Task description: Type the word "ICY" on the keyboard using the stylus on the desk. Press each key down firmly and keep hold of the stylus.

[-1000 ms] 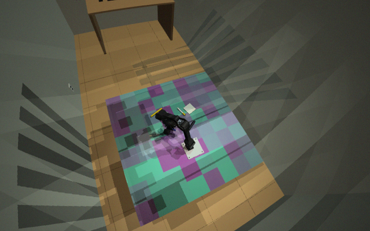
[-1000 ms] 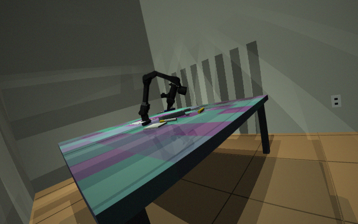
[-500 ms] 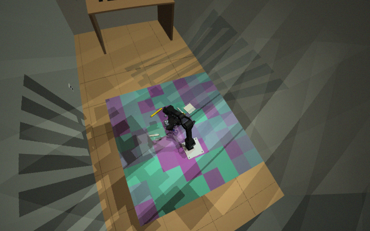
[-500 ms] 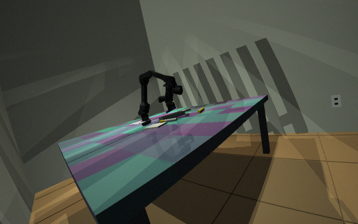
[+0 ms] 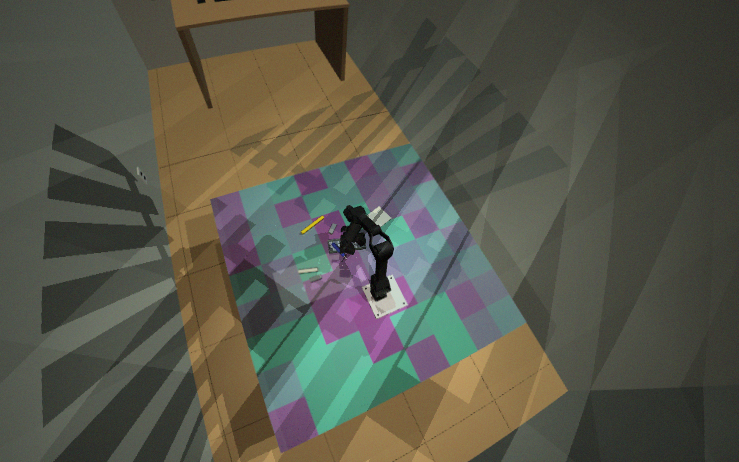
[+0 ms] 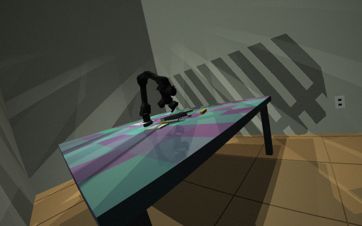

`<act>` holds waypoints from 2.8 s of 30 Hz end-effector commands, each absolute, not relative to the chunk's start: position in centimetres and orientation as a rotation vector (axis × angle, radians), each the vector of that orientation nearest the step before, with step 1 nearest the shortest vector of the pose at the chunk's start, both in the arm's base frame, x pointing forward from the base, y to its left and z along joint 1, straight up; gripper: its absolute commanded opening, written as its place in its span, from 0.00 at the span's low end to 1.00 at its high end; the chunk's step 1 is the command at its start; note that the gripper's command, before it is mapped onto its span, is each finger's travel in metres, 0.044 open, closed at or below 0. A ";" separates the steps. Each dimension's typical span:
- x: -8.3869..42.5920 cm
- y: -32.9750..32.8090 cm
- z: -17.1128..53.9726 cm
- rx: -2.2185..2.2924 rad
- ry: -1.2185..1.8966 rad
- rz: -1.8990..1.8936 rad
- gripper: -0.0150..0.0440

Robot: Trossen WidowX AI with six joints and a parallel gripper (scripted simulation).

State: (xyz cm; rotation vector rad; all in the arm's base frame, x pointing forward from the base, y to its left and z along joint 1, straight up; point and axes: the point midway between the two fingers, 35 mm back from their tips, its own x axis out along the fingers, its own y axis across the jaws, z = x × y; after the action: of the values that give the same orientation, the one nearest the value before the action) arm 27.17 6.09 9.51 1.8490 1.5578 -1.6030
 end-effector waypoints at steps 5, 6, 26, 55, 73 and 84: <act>28.8 4.4 11.3 2.061 1.672 -1.171 0.25; 29.0 4.2 11.5 2.083 1.675 -1.116 0.25; 30.5 1.2 13.6 2.234 1.599 -0.580 0.25; 30.6 1.1 10.0 2.234 1.599 -0.580 0.39; 30.6 1.1 9.1 2.234 1.599 -0.580 0.39; 30.6 1.1 8.7 2.234 1.599 -0.580 0.39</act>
State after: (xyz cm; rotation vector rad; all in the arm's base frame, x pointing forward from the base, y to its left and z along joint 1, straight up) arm 30.67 1.05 8.85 2.2327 1.5970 -0.5838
